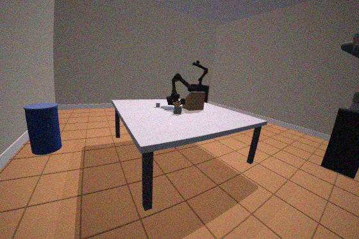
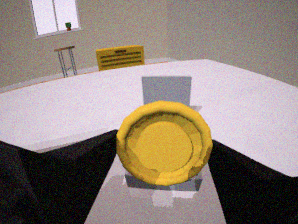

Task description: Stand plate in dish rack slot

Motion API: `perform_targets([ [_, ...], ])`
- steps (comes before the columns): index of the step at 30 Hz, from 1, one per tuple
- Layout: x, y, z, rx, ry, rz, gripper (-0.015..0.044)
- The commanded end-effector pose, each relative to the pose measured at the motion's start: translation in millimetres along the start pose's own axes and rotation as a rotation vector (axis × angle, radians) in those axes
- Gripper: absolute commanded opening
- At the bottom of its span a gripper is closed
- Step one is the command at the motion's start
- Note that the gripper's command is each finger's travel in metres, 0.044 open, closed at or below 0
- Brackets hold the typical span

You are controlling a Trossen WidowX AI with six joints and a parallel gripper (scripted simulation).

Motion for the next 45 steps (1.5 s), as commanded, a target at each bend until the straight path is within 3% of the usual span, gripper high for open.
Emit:
perform_targets([
  [1, 4, 4, 3, -0.042, 0.04, 0.09, 0.0],
  [12, 4, 4, 4, -0.048, 0.05, 0.106, 0.0],
  [45, 6, -6, -39, -0.043, 0.076, 0.138, 0.0],
])
Point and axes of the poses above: the point midway between the two fingers, 35 mm back from their tips, its own z axis back along the fingers, its own x axis across the jaws, y = z × x, the point moved 6 cm from there along z, back along the fingers, and after that the axes turned 1 degree about -z, right-handed, at the moved point
